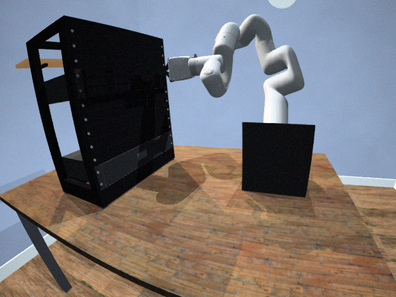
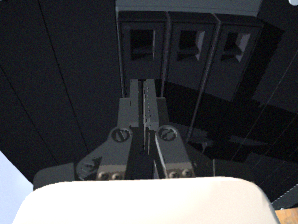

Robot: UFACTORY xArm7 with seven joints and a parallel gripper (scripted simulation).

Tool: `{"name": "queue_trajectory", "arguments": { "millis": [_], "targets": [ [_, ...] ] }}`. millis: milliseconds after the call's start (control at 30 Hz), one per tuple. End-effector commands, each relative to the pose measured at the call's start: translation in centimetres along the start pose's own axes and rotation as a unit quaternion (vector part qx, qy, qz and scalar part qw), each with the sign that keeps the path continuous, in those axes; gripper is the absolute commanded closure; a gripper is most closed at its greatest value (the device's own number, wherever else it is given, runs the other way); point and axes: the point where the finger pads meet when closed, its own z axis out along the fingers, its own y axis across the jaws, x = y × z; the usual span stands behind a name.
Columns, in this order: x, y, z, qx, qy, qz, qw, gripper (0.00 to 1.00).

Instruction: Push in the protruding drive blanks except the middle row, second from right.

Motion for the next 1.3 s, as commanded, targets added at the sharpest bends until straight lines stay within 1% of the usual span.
{"name": "queue_trajectory", "arguments": {
  "millis": [0,133,300,367,533,667,833,1267],
  "targets": [
    [0.0,-0.2,0.0,0.000,0.001,0.003,1.000,1.00],
    [0.0,-0.2,-1.3,0.000,0.001,0.003,1.000,1.00],
    [0.0,-0.2,-4.2,0.000,0.001,0.003,1.000,1.00],
    [0.0,-0.2,-4.2,0.000,0.001,0.003,1.000,1.00],
    [0.0,-0.2,-7.1,0.000,0.001,0.003,1.000,1.00],
    [0.0,-0.2,-8.6,0.000,0.001,0.003,1.000,1.00],
    [0.1,-0.2,-9.3,0.000,0.001,0.003,1.000,1.00],
    [0.1,-0.2,-9.3,0.000,0.001,0.003,1.000,1.00]
  ]
}}
